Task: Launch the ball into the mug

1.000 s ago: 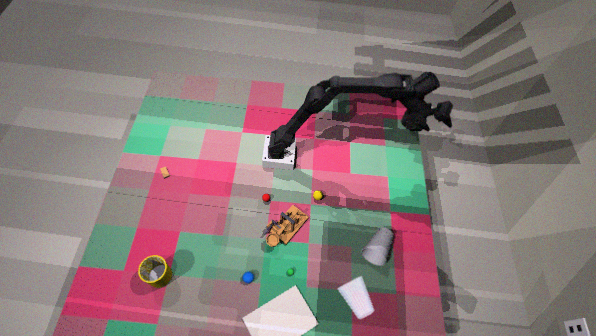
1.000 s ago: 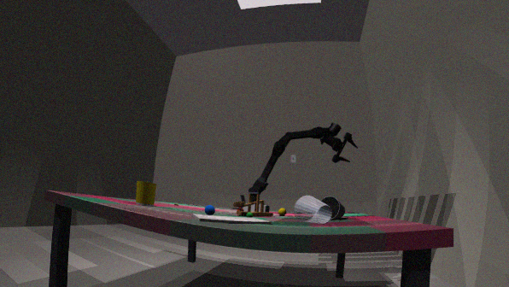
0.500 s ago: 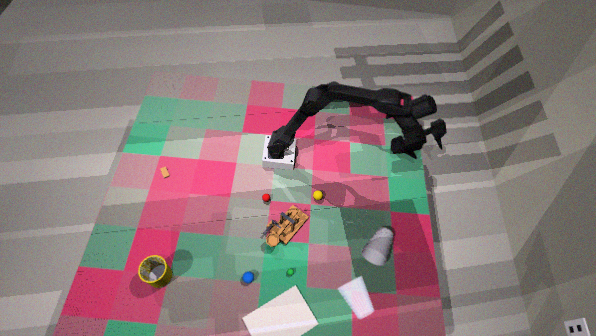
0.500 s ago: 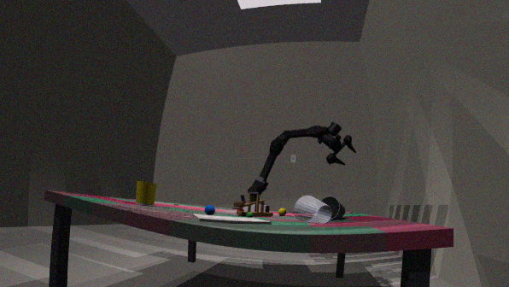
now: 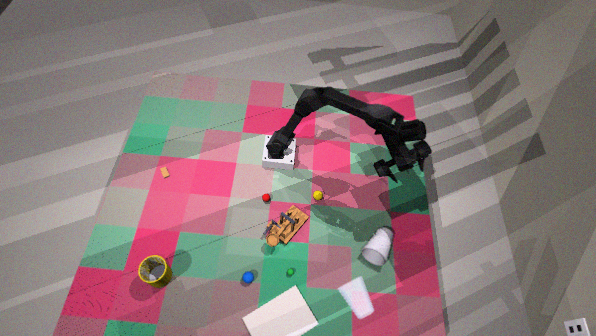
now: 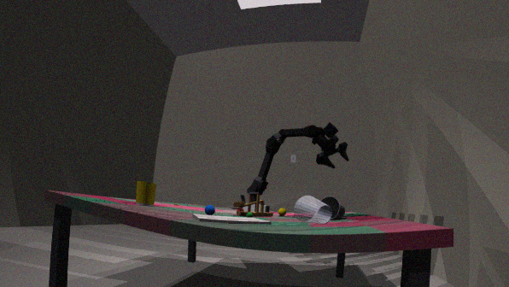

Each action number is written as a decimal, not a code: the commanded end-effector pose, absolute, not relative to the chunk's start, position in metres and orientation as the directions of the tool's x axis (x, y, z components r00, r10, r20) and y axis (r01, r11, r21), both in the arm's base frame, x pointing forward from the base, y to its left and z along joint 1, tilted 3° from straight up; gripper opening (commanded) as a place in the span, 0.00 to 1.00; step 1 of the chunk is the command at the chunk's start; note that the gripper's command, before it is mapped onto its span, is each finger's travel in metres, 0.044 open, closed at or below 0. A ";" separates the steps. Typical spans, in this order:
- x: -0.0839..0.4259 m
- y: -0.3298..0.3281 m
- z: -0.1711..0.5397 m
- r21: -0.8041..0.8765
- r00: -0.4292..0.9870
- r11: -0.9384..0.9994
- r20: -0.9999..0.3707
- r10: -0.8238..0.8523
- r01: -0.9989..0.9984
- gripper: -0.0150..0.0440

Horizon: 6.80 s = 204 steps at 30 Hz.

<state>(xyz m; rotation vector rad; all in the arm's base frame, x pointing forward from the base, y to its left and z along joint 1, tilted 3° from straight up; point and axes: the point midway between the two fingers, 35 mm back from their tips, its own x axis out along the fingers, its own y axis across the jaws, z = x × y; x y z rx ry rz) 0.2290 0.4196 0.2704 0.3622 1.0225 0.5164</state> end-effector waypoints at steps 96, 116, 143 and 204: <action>0.290 0.064 0.060 -0.057 0.016 -0.756 -0.998 0.061 -0.653 1.00; 0.289 0.066 0.027 -0.057 0.016 -0.756 -0.998 0.061 -0.653 1.00; 0.291 0.064 0.049 -0.057 0.020 -0.759 -0.998 0.057 -0.649 0.31; 0.257 -0.191 0.029 -0.006 0.013 0.180 -0.999 0.037 -0.984 0.25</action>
